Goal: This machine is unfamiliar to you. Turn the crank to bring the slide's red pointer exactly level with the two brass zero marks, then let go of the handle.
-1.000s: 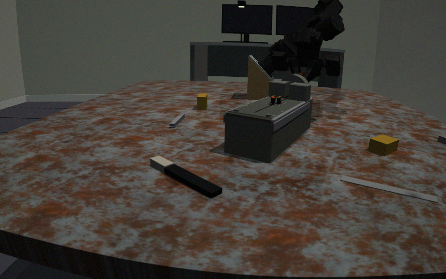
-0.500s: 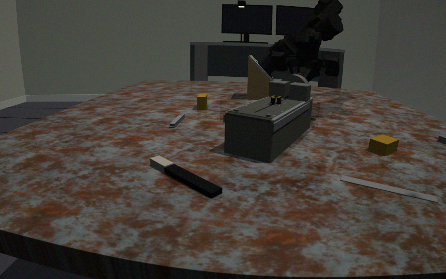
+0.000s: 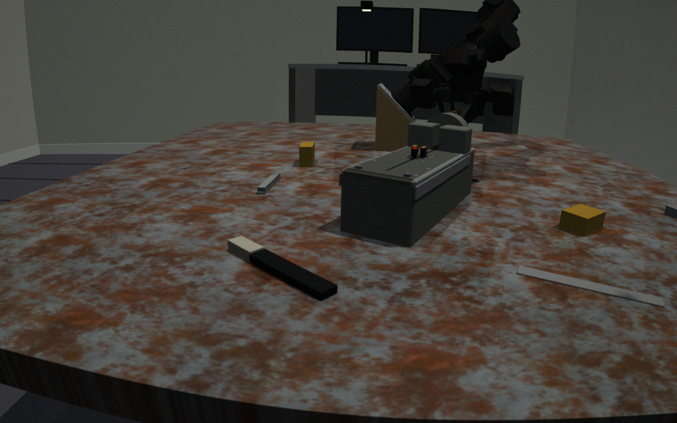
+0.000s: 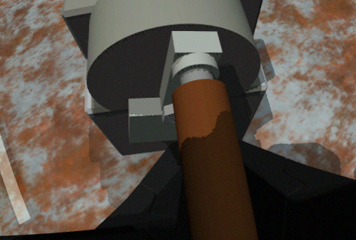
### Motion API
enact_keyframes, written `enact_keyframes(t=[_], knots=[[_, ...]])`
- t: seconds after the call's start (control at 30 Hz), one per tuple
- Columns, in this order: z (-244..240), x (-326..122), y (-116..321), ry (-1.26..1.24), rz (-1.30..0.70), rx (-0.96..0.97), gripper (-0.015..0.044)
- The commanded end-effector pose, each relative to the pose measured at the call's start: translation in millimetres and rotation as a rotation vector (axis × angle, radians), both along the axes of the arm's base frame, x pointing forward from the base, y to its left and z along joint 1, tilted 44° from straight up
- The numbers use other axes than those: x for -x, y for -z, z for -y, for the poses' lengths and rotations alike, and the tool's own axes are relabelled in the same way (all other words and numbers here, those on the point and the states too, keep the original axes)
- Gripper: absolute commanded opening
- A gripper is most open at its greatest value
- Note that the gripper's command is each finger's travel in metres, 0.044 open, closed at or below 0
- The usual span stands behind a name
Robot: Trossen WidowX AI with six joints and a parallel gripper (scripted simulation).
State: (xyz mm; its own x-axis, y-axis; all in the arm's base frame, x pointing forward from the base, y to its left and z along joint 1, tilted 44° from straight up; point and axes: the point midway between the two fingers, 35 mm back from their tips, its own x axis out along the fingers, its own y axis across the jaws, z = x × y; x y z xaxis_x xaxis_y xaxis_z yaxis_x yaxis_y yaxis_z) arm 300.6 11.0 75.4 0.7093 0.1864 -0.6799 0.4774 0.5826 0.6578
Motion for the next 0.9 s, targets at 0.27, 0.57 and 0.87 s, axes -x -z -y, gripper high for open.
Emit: enact_keyframes(t=[0.27,0.57,0.87], knots=[[3.9,4.5,8.2,0.014,-0.022,0.009,0.0000],[4.0,4.8,9.3,0.014,-0.022,0.009,0.0000],[4.0,5.0,10.3,0.014,-0.022,0.009,0.0000]])
